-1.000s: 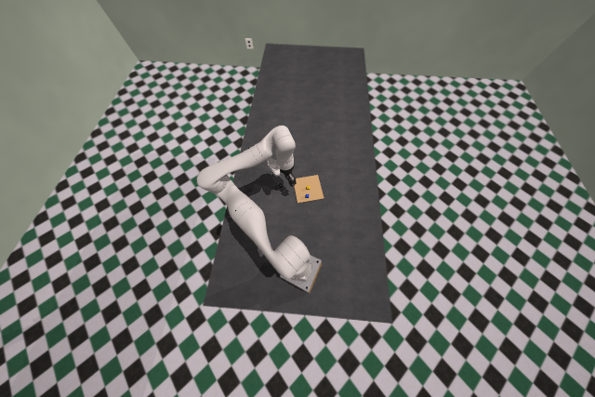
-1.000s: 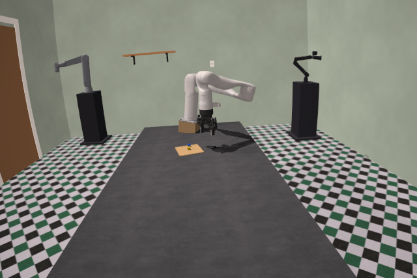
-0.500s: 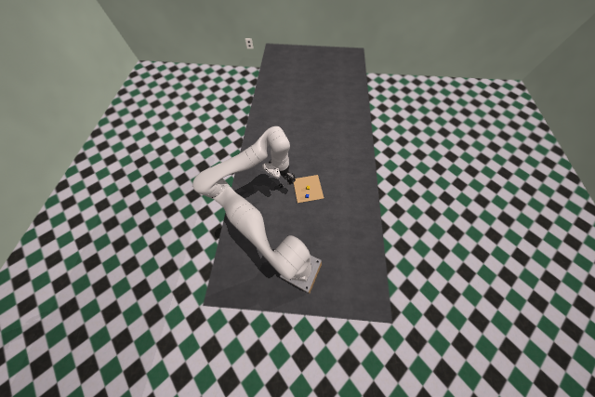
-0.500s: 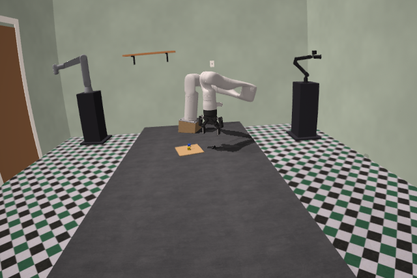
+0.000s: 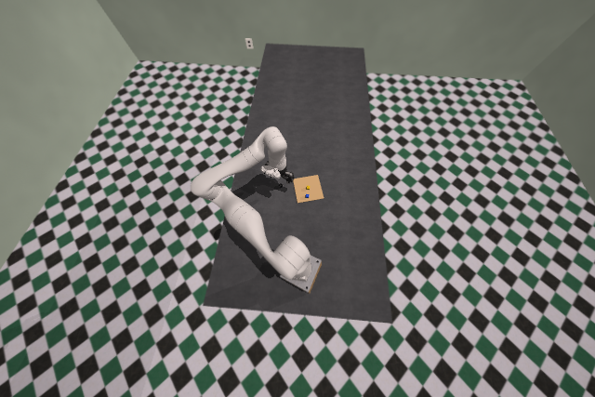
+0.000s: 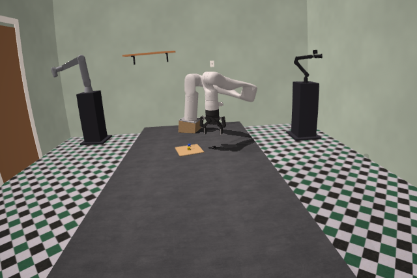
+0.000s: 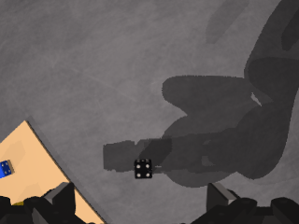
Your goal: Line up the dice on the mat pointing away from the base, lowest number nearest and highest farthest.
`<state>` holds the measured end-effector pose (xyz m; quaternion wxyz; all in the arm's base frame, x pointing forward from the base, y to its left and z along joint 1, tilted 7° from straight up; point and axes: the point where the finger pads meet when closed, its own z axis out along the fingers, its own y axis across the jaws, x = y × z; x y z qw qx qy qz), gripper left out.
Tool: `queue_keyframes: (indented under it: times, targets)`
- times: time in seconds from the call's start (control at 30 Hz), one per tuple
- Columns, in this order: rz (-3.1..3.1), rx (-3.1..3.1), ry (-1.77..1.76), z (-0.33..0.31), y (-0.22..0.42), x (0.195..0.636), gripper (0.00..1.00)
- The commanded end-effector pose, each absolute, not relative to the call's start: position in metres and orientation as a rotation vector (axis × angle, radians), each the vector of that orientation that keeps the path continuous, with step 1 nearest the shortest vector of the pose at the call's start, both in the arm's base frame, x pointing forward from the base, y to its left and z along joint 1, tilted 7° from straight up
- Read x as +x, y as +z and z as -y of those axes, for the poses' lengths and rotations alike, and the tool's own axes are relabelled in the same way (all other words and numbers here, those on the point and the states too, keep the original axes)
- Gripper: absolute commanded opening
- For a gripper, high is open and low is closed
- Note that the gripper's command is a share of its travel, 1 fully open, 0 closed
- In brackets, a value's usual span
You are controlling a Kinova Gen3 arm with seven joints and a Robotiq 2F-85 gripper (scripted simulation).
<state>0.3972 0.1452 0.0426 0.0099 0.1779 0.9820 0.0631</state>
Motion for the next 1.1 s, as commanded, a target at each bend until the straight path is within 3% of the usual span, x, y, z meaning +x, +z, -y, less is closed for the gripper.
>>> queue_keyframes:
  times: [0.0, 0.5, 0.53, 1.07]
  targets:
    - [-3.068, 0.531, 0.197, -0.1468, 0.0431, 0.397, 1.0]
    - [-3.074, 0.487, 0.197, -0.1484, 0.0431, 0.3967, 1.0]
    - [-3.074, 0.487, 0.197, -0.1484, 0.0431, 0.3967, 0.31]
    - [-3.074, 0.487, 0.197, -0.1484, 0.0431, 0.3967, 0.31]
